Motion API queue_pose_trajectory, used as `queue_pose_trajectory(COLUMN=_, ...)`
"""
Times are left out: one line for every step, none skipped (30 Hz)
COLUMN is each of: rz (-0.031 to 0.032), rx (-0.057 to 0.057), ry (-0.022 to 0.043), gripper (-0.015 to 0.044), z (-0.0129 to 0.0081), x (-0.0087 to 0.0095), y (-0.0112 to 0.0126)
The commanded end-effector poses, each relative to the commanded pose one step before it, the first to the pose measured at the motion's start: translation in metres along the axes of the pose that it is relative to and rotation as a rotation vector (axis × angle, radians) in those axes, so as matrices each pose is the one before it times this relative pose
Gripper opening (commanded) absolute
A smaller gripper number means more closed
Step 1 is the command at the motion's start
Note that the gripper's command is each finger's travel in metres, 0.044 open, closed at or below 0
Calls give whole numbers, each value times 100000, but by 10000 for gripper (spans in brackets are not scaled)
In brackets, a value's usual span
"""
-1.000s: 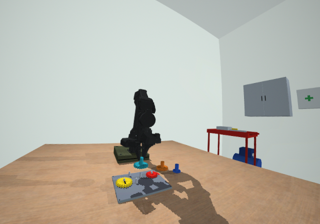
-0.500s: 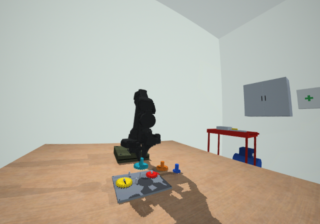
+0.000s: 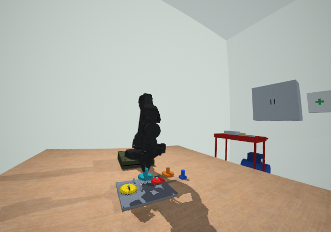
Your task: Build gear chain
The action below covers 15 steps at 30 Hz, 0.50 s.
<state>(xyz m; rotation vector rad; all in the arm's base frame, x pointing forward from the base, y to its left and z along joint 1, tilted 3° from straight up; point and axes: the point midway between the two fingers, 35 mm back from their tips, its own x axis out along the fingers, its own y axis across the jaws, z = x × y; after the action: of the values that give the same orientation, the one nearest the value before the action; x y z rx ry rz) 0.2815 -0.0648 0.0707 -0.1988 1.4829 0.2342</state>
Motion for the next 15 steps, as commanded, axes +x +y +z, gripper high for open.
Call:
queue_pose_trajectory(rz=600, rx=4205, ry=518, gripper=0, z=-123, x=811, y=150)
queue_pose_trajectory(rz=2, rx=1547, ry=0, gripper=0, z=5, x=155, y=10)
queue_pose_trajectory(rz=2, rx=1630, ry=0, gripper=0, z=2, x=156, y=11)
queue_pose_trajectory(rz=2, rx=1684, ry=0, gripper=0, z=-2, x=156, y=11)
queue_pose_trajectory(rz=2, rx=1710, ry=0, gripper=0, z=-5, x=156, y=10)
queue_pose_trajectory(rz=2, rx=1708, ry=1, gripper=0, z=-8, x=155, y=9)
queue_pose_trajectory(rz=1, rx=1679, ry=1, gripper=0, z=-10, x=155, y=6)
queue_pose_trajectory(rz=1, rx=1622, ry=1, gripper=0, z=-12, x=155, y=3)
queue_pose_trajectory(rz=1, rx=1540, ry=1, gripper=0, z=-12, x=154, y=0)
queue_pose_trajectory(rz=1, rx=1433, ry=1, gripper=0, z=-12, x=154, y=-4)
queue_pose_trajectory(rz=0, rx=1544, ry=1, gripper=0, z=-12, x=166, y=-8)
queue_pose_trajectory(rz=-2, rx=1302, ry=0, gripper=0, z=-9, x=-107, y=-10)
queue_pose_trajectory(rz=-3, rx=1633, ry=0, gripper=0, z=-9, x=-111, y=-18)
queue_pose_trajectory(rz=-3, rx=1700, ry=0, gripper=0, z=-3, x=-90, y=-27)
queue_pose_trajectory(rz=-3, rx=975, ry=-1, gripper=0, z=9, x=-24, y=-26)
